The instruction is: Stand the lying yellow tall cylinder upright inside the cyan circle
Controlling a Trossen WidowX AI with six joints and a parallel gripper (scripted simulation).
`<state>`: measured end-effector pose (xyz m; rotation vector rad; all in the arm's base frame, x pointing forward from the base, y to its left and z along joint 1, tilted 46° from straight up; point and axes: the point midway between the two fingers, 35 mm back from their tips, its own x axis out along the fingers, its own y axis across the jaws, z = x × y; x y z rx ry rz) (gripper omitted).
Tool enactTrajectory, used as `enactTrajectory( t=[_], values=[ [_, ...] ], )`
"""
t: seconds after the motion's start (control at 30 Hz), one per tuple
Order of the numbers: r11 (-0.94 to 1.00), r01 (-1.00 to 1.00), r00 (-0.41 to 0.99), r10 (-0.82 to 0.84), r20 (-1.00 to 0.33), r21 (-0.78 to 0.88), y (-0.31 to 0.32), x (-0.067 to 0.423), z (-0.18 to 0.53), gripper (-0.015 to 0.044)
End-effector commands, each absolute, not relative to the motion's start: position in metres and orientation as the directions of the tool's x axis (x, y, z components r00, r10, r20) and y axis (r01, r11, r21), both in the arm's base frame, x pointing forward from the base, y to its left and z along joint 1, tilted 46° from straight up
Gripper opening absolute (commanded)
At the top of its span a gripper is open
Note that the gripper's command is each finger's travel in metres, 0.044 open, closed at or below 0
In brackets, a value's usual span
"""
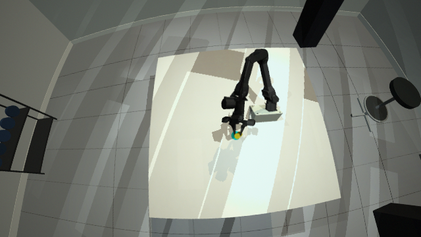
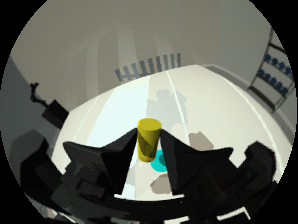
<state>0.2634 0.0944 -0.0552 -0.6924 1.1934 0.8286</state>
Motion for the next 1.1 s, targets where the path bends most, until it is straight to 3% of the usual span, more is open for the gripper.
enactTrajectory(
  t=[0.0,1.07],
  values=[
    [0.523,-0.852,0.169,0.21,-0.963,-0.035,0.094,0.262,-0.054,0.0105],
    [0.474,-0.872,0.322,0.364,-0.874,-0.123,0.091,0.26,-0.04,0.0105]
  ],
)
